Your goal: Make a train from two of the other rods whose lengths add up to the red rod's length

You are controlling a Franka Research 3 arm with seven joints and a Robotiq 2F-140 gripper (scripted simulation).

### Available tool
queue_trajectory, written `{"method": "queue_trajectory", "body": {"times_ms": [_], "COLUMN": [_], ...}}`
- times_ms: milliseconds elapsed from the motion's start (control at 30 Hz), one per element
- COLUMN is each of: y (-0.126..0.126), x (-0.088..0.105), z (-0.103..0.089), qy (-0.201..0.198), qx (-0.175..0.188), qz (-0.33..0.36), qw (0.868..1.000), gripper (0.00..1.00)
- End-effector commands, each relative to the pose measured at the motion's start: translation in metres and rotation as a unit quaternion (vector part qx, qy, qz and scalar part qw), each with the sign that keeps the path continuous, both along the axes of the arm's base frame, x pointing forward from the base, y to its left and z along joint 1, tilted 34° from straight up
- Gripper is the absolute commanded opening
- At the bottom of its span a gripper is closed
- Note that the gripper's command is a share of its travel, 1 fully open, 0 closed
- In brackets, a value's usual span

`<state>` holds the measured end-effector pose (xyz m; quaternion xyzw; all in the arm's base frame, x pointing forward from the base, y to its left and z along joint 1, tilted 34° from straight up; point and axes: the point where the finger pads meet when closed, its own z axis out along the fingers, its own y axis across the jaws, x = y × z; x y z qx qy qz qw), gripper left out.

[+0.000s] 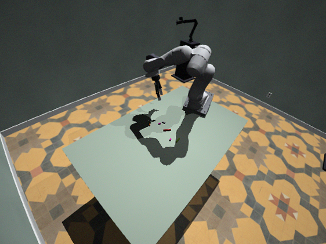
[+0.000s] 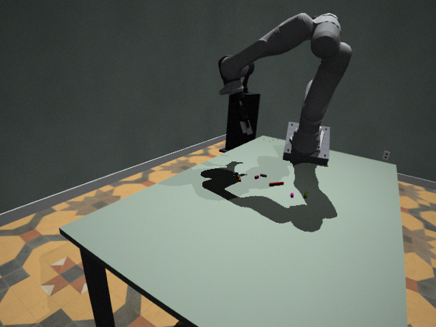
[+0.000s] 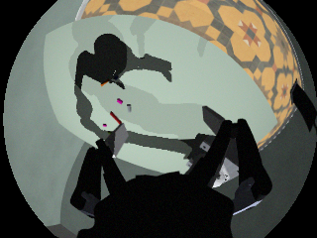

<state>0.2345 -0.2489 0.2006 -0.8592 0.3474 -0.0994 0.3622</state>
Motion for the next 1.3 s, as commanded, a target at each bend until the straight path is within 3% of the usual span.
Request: {"method": "queue_trajectory", "body": {"times_ms": [0, 367, 400, 1100, 1133, 1267], "y": [-0.003, -0.003, -0.002, -0.002, -0.002, -0.002], "x": [-0.001, -0.001, -0.003, -0.003, -0.002, -0.002], "z": [-0.003, -0.003, -0.010, -0.010, -0.016, -0.016], "qy": [-0.007, -0.007, -0.013, -0.013, -0.022, -0.022], "qx": [-0.014, -0.014, -0.062, -0.062, -0.108, -0.108], "qz": [0.012, 0.012, 0.056, 0.056, 0.102, 0.102], "qw": [1.000, 1.000, 0.996, 0.996, 0.989, 0.989], "gripper": [1.00, 1.00, 1.00, 1.00, 1.00, 1.00]}}
